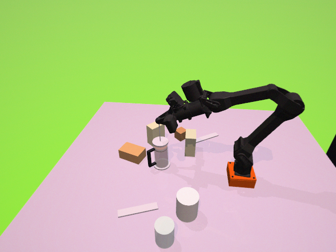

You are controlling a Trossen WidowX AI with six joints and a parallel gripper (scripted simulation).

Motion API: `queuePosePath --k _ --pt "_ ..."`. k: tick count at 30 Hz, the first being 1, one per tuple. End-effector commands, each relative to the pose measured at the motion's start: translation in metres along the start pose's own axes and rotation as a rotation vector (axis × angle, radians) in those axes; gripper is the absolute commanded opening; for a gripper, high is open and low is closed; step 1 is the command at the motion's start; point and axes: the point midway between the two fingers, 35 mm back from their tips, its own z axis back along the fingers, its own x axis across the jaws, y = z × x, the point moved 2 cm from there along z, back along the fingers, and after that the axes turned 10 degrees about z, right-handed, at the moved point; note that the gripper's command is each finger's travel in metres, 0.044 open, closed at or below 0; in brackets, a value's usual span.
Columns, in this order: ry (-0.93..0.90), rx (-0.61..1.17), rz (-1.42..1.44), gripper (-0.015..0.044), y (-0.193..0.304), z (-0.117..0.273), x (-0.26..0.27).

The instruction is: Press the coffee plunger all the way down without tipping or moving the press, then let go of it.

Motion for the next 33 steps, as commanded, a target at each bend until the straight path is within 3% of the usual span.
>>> queuePosePath --k 1,33 --pt "-0.011 0.055 0.003 0.0119 0.023 -0.011 0.004" --pt "-0.01 0.054 0.003 0.0119 0.064 -0.043 0.011"
